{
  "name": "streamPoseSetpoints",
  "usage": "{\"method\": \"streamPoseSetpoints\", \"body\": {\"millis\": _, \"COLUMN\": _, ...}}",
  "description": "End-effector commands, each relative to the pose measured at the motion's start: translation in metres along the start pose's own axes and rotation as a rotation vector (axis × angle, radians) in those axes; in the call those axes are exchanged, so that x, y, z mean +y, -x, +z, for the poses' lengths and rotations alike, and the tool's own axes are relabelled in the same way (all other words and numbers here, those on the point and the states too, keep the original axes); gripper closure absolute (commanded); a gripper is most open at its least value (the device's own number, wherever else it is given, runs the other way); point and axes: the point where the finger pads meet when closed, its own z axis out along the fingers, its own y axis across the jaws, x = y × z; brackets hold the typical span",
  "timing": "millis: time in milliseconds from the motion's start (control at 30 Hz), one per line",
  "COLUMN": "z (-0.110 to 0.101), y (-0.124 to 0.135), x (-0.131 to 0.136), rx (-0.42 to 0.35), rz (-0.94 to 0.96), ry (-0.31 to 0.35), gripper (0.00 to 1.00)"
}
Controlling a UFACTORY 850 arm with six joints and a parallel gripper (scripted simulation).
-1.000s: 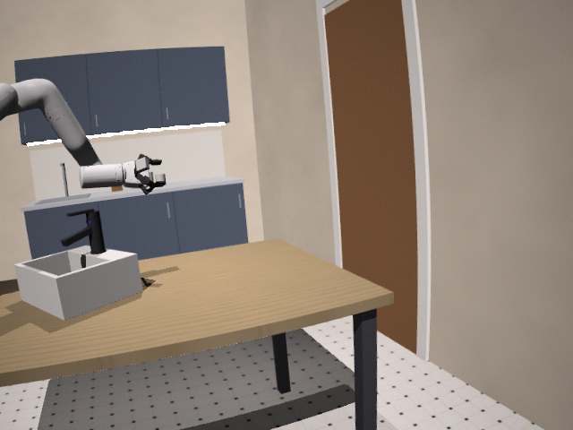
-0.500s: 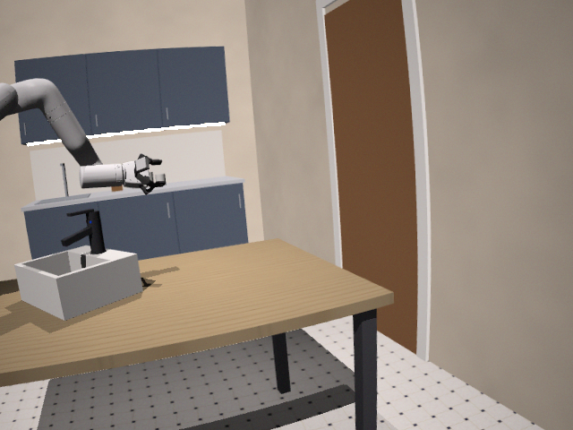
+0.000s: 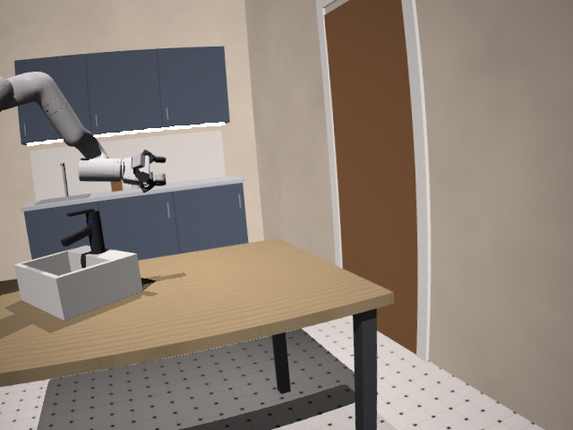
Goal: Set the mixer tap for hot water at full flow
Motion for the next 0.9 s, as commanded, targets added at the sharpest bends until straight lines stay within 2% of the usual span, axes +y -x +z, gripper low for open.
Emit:
{"method": "streamPoseSetpoints", "body": {"millis": 0, "z": -0.006, "y": -0.049, "x": 0.017, "rx": 0.116, "rz": 0.026, "ry": 0.12, "gripper": 0.0}}
{"method": "streamPoseSetpoints", "body": {"millis": 33, "z": -0.006, "y": -0.049, "x": 0.017, "rx": 0.116, "rz": 0.026, "ry": 0.12, "gripper": 0.0}}
{"method": "streamPoseSetpoints", "body": {"millis": 67, "z": -0.009, "y": -0.064, "x": 0.025, "rx": 0.15, "rz": 0.038, "ry": 0.161, "gripper": 0.0}}
{"method": "streamPoseSetpoints", "body": {"millis": 133, "z": -0.009, "y": -0.064, "x": 0.025, "rx": 0.15, "rz": 0.038, "ry": 0.161, "gripper": 0.0}}
{"method": "streamPoseSetpoints", "body": {"millis": 167, "z": -0.014, "y": -0.08, "x": 0.033, "rx": 0.184, "rz": 0.05, "ry": 0.206, "gripper": 0.0}}
{"method": "streamPoseSetpoints", "body": {"millis": 200, "z": -0.014, "y": -0.08, "x": 0.033, "rx": 0.184, "rz": 0.05, "ry": 0.206, "gripper": 0.0}}
{"method": "streamPoseSetpoints", "body": {"millis": 233, "z": -0.019, "y": -0.095, "x": 0.041, "rx": 0.218, "rz": 0.065, "ry": 0.254, "gripper": 0.0}}
{"method": "streamPoseSetpoints", "body": {"millis": 367, "z": -0.019, "y": -0.095, "x": 0.041, "rx": 0.218, "rz": 0.065, "ry": 0.254, "gripper": 0.0}}
{"method": "streamPoseSetpoints", "body": {"millis": 433, "z": -0.034, "y": -0.124, "x": 0.06, "rx": 0.285, "rz": 0.099, "ry": 0.357, "gripper": 0.0}}
{"method": "streamPoseSetpoints", "body": {"millis": 533, "z": -0.034, "y": -0.124, "x": 0.06, "rx": 0.285, "rz": 0.099, "ry": 0.357, "gripper": 0.0}}
{"method": "streamPoseSetpoints", "body": {"millis": 567, "z": -0.043, "y": -0.138, "x": 0.069, "rx": 0.317, "rz": 0.119, "ry": 0.412, "gripper": 0.0}}
{"method": "streamPoseSetpoints", "body": {"millis": 633, "z": -0.043, "y": -0.138, "x": 0.069, "rx": 0.317, "rz": 0.119, "ry": 0.412, "gripper": 0.0}}
{"method": "streamPoseSetpoints", "body": {"millis": 667, "z": -0.054, "y": -0.152, "x": 0.079, "rx": 0.347, "rz": 0.141, "ry": 0.469, "gripper": 0.0}}
{"method": "streamPoseSetpoints", "body": {"millis": 733, "z": -0.054, "y": -0.152, "x": 0.079, "rx": 0.347, "rz": 0.141, "ry": 0.469, "gripper": 0.0}}
{"method": "streamPoseSetpoints", "body": {"millis": 767, "z": -0.065, "y": -0.164, "x": 0.089, "rx": 0.375, "rz": 0.166, "ry": 0.527, "gripper": 0.0}}
{"method": "streamPoseSetpoints", "body": {"millis": 833, "z": -0.065, "y": -0.164, "x": 0.089, "rx": 0.375, "rz": 0.166, "ry": 0.527, "gripper": 0.0}}
{"method": "streamPoseSetpoints", "body": {"millis": 867, "z": -0.077, "y": -0.175, "x": 0.099, "rx": 0.401, "rz": 0.192, "ry": 0.587, "gripper": 0.0}}
